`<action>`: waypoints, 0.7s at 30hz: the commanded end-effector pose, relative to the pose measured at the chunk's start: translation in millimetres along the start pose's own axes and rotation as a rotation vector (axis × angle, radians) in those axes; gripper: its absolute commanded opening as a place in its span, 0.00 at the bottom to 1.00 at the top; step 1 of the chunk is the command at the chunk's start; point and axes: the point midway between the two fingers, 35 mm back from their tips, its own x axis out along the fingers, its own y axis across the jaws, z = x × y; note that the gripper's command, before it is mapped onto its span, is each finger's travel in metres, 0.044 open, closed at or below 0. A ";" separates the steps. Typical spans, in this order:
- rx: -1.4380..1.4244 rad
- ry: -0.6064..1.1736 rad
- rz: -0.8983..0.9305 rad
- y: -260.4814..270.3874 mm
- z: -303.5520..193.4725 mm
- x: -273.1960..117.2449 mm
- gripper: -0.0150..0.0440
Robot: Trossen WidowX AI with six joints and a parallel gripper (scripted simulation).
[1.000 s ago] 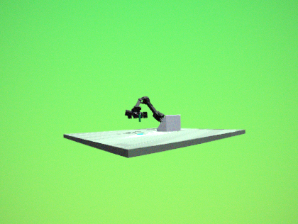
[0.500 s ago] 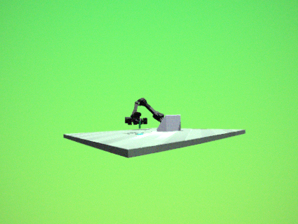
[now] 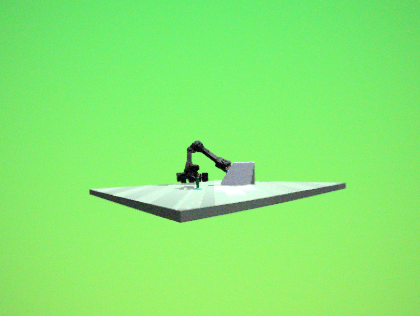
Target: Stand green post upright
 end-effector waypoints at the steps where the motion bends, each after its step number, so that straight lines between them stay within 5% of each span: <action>1: -0.004 -0.001 -0.002 -1.2 -5.4 0.7 0.29; 9: -0.004 -0.001 -0.002 -1.2 -5.4 0.7 0.29; 21: -0.004 -0.001 -0.002 -1.2 -5.4 0.7 0.83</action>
